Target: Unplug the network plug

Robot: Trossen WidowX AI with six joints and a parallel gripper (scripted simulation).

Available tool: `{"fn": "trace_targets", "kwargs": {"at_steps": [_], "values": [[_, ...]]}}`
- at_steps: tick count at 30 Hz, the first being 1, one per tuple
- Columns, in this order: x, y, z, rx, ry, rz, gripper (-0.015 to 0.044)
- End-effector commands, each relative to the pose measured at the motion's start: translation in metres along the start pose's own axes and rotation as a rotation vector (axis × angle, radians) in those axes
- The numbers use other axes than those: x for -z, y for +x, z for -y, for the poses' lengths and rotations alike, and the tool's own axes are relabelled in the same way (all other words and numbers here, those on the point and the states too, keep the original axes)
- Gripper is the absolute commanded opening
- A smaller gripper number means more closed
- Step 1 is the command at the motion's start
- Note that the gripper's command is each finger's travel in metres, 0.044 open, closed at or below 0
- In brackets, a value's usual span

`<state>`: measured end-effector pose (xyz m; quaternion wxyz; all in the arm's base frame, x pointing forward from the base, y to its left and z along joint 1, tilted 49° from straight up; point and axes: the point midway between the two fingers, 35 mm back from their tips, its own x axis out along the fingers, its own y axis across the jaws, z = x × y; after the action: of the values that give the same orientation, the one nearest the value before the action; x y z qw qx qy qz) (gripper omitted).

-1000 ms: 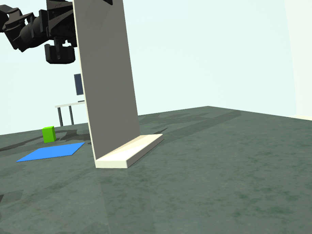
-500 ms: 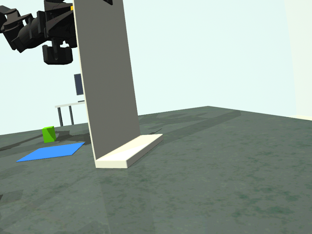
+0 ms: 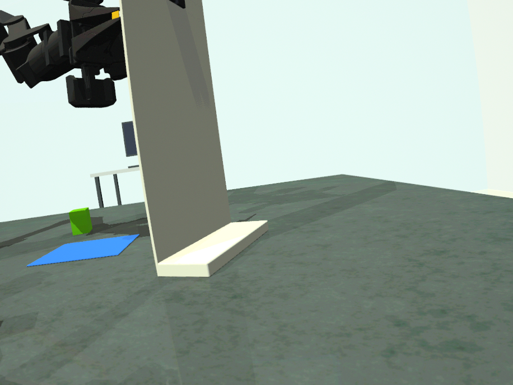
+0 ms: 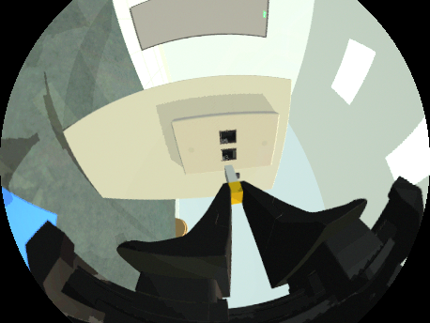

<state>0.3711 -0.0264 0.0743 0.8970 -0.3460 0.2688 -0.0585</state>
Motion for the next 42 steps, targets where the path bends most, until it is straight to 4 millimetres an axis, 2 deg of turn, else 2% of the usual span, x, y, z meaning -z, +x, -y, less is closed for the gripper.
{"fn": "trace_targets", "kwargs": {"at_steps": [1,35,42], "values": [[0.001,-0.002,0.0,0.002,0.004,-0.003,0.0],[0.003,-0.016,0.0,-0.001,0.0,-0.001,0.0],[0.005,-0.02,0.019,-0.001,0.001,-0.003,0.0]]}}
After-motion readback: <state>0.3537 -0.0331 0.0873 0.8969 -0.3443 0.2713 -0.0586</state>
